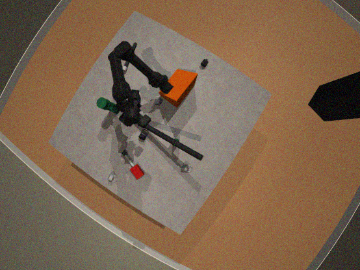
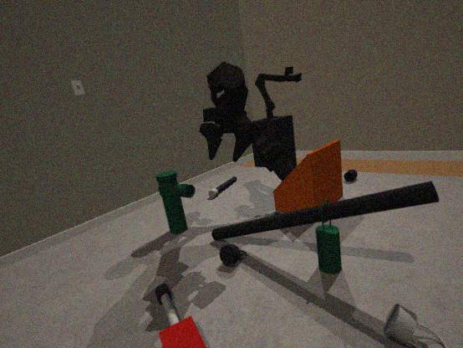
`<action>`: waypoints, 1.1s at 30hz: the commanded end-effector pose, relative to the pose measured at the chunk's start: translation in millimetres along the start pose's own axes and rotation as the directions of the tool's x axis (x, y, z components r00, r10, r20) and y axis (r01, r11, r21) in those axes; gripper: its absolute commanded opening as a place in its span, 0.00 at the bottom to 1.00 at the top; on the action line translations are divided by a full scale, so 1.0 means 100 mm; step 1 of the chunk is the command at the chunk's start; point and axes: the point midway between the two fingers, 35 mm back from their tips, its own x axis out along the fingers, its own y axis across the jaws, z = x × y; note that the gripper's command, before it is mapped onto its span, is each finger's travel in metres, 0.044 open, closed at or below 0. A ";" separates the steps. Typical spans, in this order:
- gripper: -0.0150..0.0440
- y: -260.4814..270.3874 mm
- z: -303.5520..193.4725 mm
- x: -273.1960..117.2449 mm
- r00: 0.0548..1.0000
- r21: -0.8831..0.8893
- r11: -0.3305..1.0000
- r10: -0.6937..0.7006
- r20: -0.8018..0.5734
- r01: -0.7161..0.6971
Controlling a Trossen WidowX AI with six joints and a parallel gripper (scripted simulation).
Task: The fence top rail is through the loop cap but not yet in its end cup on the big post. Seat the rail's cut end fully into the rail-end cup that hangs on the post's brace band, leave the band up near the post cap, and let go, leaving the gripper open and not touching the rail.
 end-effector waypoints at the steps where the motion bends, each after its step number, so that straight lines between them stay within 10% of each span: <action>1: 1.00 0.03 0.03 -0.03 1.000 0.058 0.998 -0.017 0.006 0.016; 11: 1.00 0.16 -0.07 0.26 0.990 0.431 0.899 -0.012 -0.140 0.072; 22: 1.00 0.41 -0.42 0.91 0.874 0.865 0.152 0.014 -0.485 0.477; 33: 1.00 0.41 -0.43 0.92 0.872 0.865 0.137 0.015 -0.490 0.484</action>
